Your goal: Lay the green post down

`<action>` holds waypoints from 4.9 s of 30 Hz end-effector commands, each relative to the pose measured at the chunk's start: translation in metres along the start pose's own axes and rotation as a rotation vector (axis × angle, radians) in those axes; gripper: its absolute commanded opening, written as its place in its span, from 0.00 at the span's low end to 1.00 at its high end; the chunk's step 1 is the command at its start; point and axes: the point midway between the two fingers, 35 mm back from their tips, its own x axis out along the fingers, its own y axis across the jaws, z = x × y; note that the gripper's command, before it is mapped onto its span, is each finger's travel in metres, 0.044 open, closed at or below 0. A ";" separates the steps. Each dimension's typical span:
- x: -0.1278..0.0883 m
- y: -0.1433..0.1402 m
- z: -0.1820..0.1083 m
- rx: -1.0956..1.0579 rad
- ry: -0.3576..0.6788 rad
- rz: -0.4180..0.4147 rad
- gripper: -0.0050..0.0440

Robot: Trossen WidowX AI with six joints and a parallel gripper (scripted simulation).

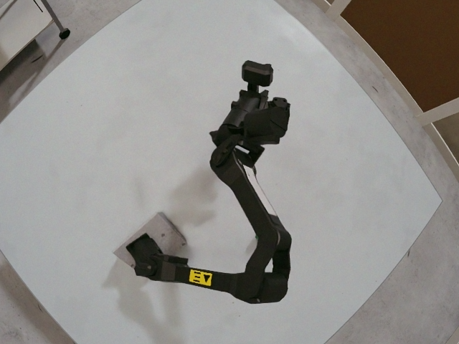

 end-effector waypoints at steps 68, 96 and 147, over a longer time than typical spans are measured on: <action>-0.110 -0.200 0.084 -0.797 1.047 -0.681 1.00; -0.157 -0.287 0.116 -1.144 1.500 -0.978 1.00; -0.164 -0.336 0.108 -1.138 1.495 -0.990 0.19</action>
